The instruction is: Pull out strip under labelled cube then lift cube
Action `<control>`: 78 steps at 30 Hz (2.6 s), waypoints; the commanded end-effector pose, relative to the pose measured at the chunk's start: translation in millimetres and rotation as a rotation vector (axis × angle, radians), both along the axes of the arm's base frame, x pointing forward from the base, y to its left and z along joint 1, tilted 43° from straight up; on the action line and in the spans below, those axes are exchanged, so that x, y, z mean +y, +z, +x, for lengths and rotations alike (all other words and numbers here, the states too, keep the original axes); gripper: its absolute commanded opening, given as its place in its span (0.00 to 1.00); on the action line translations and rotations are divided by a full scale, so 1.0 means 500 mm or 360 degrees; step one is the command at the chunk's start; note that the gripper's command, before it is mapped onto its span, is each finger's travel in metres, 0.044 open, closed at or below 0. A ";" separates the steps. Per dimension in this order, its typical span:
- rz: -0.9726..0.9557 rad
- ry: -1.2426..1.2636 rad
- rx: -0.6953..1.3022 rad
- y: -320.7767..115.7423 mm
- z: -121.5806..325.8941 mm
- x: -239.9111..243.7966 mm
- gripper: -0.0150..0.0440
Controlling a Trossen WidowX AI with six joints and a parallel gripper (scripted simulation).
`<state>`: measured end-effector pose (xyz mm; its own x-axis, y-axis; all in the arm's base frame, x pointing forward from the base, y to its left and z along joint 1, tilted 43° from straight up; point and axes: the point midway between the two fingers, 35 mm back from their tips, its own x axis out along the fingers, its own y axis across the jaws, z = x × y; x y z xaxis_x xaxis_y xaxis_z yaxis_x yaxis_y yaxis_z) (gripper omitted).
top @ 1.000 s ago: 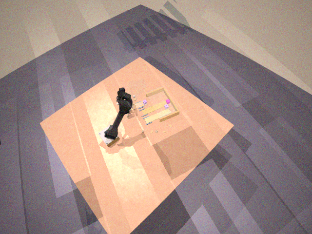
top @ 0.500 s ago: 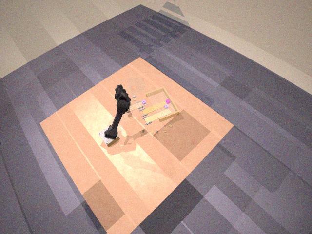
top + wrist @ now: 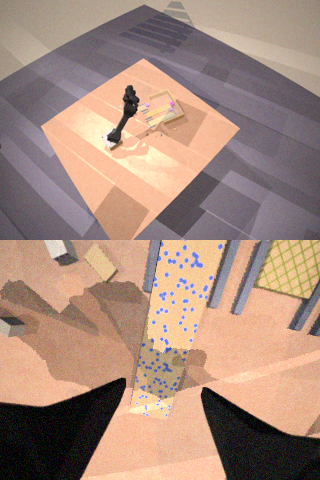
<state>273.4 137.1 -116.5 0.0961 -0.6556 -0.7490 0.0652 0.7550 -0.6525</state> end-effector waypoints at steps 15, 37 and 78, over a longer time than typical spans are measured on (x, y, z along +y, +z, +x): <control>-0.0003 0.0012 -0.0010 0.038 0.124 -0.006 1.00; -0.0004 0.0012 -0.0017 0.086 0.267 -0.003 1.00; -0.0008 0.0012 -0.0020 0.020 0.312 -0.071 0.68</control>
<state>429.4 103.7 -103.1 0.1060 -0.6562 -0.7471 0.0735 0.7545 -0.6522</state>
